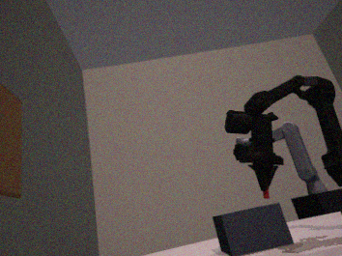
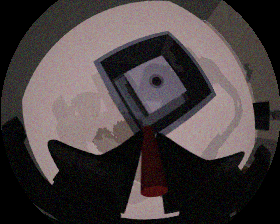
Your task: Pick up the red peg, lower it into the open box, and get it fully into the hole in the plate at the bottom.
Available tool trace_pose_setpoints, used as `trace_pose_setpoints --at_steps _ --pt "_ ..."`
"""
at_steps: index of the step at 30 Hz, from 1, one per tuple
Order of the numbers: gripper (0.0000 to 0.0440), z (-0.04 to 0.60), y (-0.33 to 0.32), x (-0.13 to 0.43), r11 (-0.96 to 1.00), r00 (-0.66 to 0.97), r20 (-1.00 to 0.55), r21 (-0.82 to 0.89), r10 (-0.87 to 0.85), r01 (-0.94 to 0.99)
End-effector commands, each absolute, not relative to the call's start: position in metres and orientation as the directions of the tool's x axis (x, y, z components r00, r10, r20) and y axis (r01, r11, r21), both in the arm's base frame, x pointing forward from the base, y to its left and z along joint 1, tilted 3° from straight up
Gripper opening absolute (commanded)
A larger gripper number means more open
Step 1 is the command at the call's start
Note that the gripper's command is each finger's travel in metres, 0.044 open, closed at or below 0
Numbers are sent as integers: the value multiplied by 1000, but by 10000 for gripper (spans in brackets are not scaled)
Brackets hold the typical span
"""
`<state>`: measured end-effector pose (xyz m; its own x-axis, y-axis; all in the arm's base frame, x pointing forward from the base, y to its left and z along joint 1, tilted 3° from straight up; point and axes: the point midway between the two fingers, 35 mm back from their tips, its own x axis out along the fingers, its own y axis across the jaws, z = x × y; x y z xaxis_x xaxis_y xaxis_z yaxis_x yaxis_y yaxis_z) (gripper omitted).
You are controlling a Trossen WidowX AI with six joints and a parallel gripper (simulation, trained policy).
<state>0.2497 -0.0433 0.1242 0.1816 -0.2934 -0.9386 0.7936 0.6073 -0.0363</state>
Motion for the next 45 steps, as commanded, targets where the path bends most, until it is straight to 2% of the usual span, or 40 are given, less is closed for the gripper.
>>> trace_pose_setpoints --at_steps 1,32,35,40,45 --pt "0 124 -56 257 591 184 -939 -25 -291 806" --pt "0 80 -122 292 485 158 -956 20 -247 875" --pt "32 72 -124 293 491 143 -960 5 -242 871" --pt "138 64 -128 294 512 121 -963 -19 -239 859" --pt "150 62 -132 299 532 98 -966 -47 -241 846"
